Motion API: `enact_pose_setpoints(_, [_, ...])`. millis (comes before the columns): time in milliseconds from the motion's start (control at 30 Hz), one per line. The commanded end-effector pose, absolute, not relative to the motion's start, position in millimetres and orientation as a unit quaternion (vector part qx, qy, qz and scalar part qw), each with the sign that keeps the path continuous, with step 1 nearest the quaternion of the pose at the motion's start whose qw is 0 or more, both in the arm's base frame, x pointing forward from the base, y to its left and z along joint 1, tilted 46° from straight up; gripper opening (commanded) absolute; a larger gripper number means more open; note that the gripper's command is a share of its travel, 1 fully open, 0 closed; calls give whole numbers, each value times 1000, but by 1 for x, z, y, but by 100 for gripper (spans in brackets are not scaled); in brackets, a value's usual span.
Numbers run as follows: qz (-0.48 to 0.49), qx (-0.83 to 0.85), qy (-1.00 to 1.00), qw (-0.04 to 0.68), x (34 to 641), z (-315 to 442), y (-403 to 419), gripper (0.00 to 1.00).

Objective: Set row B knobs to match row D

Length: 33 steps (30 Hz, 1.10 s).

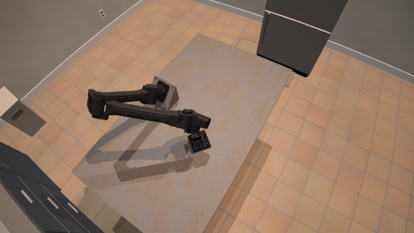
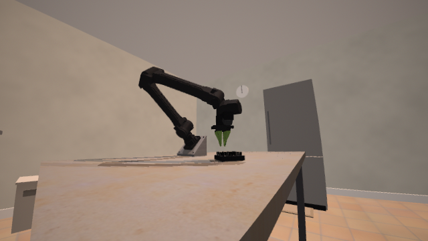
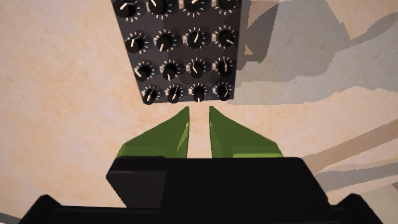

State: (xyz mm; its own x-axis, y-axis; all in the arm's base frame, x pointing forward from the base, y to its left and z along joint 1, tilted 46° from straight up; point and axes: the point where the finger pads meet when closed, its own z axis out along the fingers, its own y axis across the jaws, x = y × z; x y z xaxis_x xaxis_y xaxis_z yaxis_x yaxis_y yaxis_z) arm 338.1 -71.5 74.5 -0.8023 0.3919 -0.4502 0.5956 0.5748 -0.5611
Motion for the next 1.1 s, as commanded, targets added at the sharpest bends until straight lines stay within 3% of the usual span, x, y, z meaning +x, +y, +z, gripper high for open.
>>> enact_pose_setpoints(0, [-368,278,877,137,341,70,-77,19])
enact_pose_setpoints(1067, [-367,277,877,140,344,60,-86,19])
